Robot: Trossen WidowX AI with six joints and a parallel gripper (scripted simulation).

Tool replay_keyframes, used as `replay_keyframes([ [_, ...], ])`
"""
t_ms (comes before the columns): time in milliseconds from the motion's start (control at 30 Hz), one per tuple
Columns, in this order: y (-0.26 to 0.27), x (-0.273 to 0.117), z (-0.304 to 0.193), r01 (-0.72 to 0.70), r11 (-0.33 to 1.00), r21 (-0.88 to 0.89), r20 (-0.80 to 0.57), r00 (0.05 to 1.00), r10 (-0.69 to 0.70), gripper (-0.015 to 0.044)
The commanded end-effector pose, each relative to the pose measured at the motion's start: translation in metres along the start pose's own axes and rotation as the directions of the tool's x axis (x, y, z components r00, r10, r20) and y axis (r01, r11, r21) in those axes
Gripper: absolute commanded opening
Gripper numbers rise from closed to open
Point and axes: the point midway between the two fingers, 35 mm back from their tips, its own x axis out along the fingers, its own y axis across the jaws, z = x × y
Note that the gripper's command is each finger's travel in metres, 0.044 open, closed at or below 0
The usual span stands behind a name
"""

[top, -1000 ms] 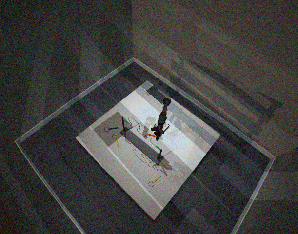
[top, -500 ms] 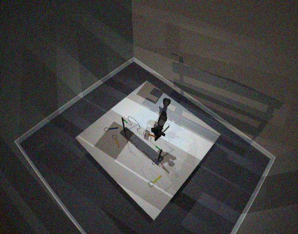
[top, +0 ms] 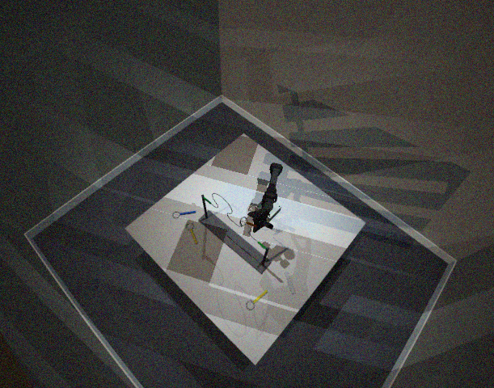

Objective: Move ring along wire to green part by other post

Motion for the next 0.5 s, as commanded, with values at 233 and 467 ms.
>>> replay_keyframes([
  [233,-0.021,0.002,0.002,0.137,0.963,-0.23,0.043,0.99,-0.131,-0.015],
  [467,-0.033,0.001,0.006,0.224,0.902,-0.368,0.088,0.975,-0.206,-0.015],
])
